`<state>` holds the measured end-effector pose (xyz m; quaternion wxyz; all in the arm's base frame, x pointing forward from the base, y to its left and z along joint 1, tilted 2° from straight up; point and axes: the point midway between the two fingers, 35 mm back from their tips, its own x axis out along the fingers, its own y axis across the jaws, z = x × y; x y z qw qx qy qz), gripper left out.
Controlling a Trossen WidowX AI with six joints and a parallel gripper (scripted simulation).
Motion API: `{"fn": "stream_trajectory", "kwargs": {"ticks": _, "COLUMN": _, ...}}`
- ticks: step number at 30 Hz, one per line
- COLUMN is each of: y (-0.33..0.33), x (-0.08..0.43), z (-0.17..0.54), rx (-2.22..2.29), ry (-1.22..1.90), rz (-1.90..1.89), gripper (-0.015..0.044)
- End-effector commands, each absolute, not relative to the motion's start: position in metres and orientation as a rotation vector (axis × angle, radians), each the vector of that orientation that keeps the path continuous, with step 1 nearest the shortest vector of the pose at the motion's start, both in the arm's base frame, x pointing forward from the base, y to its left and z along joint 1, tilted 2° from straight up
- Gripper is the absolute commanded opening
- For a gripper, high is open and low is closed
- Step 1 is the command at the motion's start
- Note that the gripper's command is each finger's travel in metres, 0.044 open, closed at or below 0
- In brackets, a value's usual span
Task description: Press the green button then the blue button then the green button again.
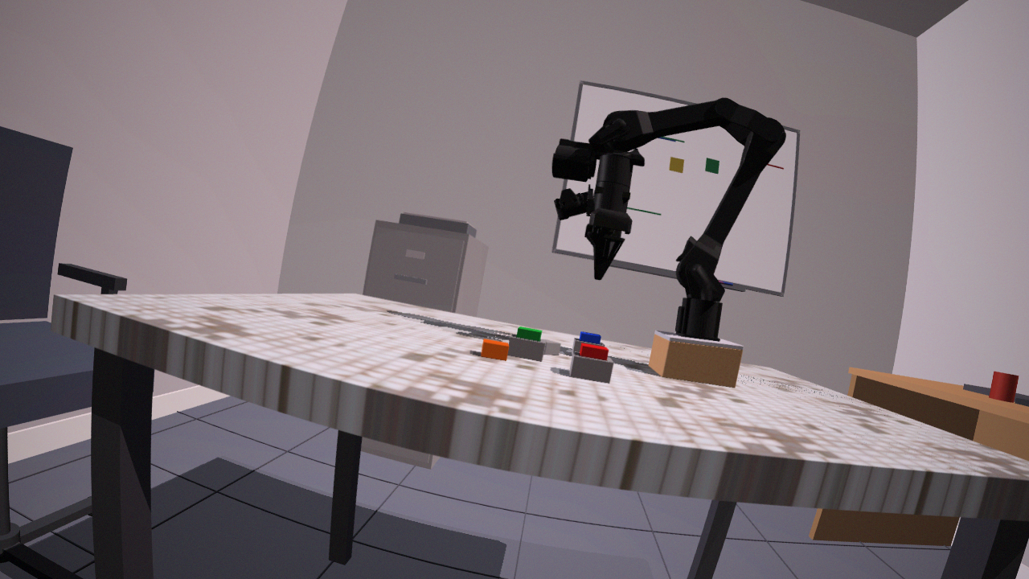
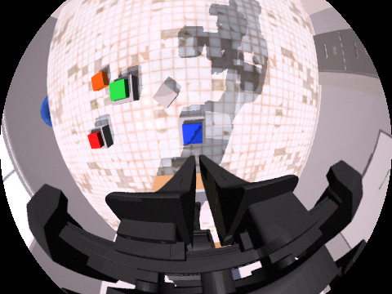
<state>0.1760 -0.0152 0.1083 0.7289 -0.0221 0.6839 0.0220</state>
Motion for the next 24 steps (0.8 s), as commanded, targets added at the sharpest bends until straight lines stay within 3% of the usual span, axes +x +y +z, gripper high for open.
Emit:
{"fn": "stream_trajectory", "kwargs": {"ticks": 1, "y": -0.016, "x": 0.175, "z": 0.09, "rx": -0.049, "ry": 1.51, "rz": 0.058, "gripper": 0.002}}
{"fn": "stream_trajectory", "kwargs": {"ticks": 5, "y": -0.016, "x": 0.175, "z": 0.048, "rx": -0.049, "ry": 1.51, "rz": 0.058, "gripper": 0.002}}
{"fn": "stream_trajectory", "kwargs": {"ticks": 24, "y": -0.016, "x": 0.177, "z": 0.026, "rx": -0.049, "ry": 1.51, "rz": 0.058, "gripper": 0.002}}
